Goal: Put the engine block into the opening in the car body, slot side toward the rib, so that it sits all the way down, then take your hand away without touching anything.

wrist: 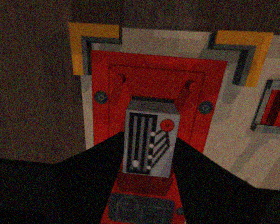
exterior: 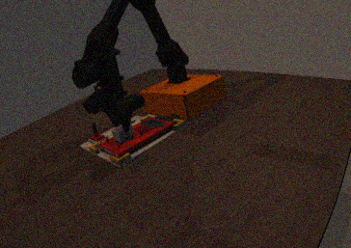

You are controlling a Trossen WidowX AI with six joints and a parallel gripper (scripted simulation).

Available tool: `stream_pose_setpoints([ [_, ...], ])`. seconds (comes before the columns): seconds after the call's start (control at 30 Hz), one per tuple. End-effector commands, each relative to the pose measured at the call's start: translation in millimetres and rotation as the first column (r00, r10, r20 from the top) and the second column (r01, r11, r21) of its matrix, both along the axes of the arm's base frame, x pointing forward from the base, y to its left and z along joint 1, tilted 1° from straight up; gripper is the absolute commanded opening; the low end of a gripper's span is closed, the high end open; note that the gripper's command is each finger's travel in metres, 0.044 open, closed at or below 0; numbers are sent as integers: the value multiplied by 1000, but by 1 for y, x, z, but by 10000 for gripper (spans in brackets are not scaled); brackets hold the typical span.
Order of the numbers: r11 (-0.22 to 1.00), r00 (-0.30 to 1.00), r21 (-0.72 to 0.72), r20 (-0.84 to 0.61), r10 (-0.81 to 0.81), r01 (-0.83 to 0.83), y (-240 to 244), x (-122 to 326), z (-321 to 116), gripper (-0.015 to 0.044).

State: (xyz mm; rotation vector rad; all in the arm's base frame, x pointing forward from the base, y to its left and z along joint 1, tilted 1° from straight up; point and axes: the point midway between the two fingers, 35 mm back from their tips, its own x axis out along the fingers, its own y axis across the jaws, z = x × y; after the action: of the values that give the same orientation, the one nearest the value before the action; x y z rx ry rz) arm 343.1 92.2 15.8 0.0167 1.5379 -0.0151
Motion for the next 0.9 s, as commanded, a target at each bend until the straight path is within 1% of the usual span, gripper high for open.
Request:
stream_pose_setpoints([
  [0.0, 1000, 1000, -3, 2, 3, -3, -1, 1, -1, 159],
  [0.87, 1000, 1000, -3, 2, 3, -3, -1, 1, -8, 159],
])
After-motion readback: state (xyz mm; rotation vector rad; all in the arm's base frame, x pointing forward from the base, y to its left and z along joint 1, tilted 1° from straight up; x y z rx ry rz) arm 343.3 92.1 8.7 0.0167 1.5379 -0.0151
